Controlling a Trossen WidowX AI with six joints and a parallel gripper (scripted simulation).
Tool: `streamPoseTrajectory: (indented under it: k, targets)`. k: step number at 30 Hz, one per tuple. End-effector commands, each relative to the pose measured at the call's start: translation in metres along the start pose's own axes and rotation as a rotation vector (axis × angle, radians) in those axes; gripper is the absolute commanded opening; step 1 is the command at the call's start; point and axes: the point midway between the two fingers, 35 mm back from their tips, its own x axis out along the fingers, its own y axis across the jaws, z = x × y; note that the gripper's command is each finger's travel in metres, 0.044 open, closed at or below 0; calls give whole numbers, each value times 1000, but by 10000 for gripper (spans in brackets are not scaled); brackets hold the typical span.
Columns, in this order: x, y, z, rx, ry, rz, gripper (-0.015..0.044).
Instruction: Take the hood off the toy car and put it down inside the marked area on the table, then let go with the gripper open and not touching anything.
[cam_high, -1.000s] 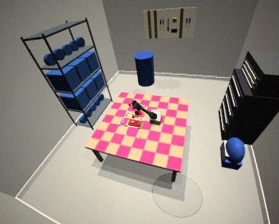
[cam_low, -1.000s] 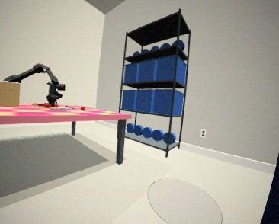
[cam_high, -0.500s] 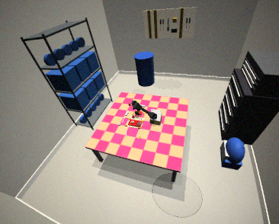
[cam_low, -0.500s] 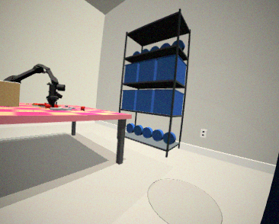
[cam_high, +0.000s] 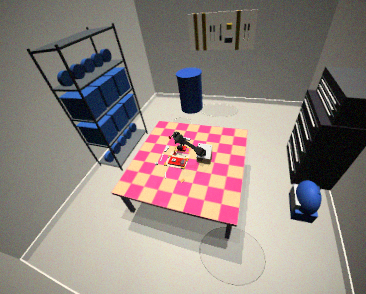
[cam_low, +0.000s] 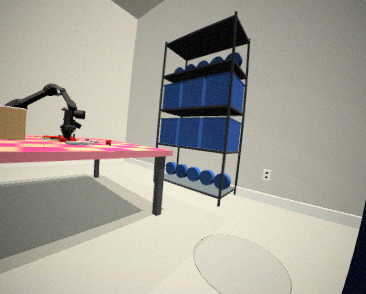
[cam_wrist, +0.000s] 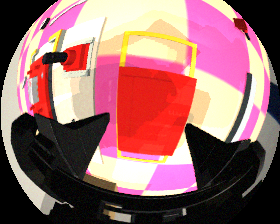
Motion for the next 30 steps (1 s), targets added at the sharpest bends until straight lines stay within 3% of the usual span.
streamPoseTrajectory:
  k: [1, 6, 30]
  targets:
    - [-30, -3, 7, -12, -22, -15, 440]
    - [-68, -3, 4, -12, -20, -11, 440]
    - [-68, -3, 4, -12, -20, -11, 440]
